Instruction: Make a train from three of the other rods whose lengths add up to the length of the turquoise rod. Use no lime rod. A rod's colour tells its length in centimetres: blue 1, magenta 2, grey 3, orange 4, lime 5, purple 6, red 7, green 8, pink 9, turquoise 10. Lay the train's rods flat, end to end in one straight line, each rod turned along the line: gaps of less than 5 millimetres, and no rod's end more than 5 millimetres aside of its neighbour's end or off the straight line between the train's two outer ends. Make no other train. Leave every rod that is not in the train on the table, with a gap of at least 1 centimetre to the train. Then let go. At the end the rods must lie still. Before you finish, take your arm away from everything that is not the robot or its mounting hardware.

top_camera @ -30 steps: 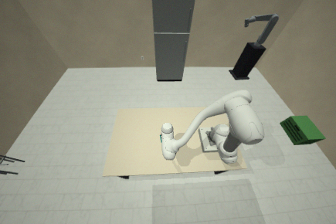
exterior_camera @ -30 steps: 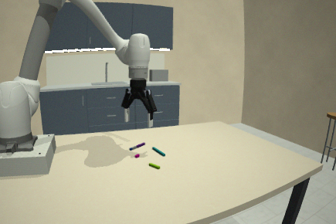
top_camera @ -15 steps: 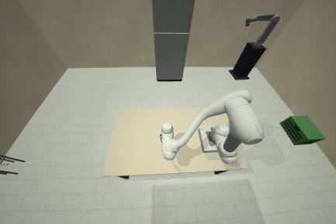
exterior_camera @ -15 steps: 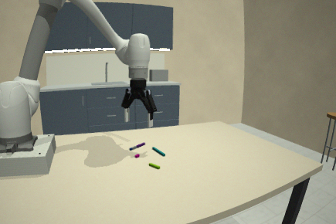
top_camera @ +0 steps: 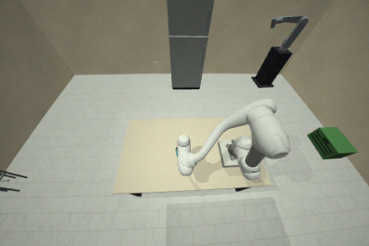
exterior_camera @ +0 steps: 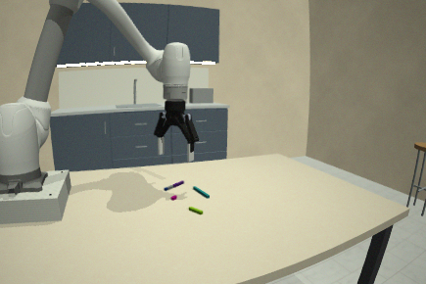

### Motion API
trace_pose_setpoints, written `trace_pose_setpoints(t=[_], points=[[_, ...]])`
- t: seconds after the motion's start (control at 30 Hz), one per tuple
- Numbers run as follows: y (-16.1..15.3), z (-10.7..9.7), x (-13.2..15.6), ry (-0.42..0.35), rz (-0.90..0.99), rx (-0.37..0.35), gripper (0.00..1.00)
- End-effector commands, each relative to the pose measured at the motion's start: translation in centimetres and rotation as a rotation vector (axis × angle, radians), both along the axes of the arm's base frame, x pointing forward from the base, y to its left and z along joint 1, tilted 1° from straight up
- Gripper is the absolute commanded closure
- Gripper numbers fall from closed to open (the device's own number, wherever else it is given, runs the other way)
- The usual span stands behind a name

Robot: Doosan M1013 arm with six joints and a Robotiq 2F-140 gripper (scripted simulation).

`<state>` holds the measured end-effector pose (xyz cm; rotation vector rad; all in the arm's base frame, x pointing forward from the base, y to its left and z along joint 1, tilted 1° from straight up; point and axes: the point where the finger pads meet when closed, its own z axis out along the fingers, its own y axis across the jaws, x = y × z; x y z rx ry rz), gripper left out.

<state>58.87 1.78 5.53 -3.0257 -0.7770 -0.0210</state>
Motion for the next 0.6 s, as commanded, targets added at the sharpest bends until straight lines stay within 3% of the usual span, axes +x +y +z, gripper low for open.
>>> trace_pose_setpoints(t=[0.0, 0.23, 0.57], points=[[0.0, 0.4, 0.3, -0.005, 0.004, -0.004, 0.0], [-0.1, 1.2, 0.3, -0.005, 0.004, -0.004, 0.0], [-0.1, 4.8, 0.3, -0.005, 0.004, -0.004, 0.0]])
